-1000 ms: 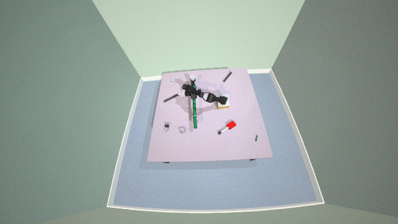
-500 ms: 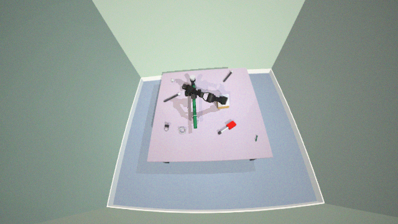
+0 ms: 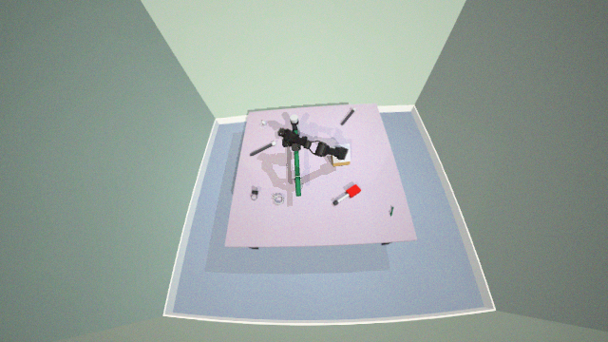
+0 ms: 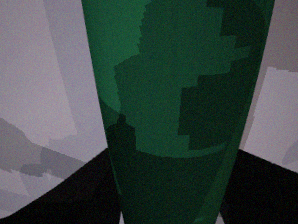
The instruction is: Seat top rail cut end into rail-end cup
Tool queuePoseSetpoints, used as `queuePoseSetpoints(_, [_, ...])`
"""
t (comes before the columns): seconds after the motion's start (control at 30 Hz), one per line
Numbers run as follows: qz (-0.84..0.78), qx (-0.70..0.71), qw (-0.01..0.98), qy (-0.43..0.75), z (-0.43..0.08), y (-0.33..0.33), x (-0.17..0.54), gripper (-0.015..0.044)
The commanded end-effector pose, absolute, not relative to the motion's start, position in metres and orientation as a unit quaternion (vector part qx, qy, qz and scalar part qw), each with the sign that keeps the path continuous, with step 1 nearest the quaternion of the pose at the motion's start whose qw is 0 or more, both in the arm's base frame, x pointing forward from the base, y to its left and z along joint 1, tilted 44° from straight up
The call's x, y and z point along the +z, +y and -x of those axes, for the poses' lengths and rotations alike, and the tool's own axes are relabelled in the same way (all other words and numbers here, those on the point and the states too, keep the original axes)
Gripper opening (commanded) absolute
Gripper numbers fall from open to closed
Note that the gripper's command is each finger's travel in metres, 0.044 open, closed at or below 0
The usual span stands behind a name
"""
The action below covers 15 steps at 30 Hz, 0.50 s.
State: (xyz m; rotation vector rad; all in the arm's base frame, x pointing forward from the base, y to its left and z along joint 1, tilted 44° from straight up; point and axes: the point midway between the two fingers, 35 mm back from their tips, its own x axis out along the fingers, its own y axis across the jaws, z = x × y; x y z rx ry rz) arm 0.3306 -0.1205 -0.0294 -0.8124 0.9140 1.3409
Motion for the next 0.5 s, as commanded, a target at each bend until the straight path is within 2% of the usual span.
queuePoseSetpoints(0.0, [0.358, 0.577, 0.615, 0.401, -0.33, -0.1285, -0.0294, 0.0])
queuePoseSetpoints(0.47, [0.358, 0.577, 0.615, 0.401, -0.3297, -0.1321, -0.0301, 0.0])
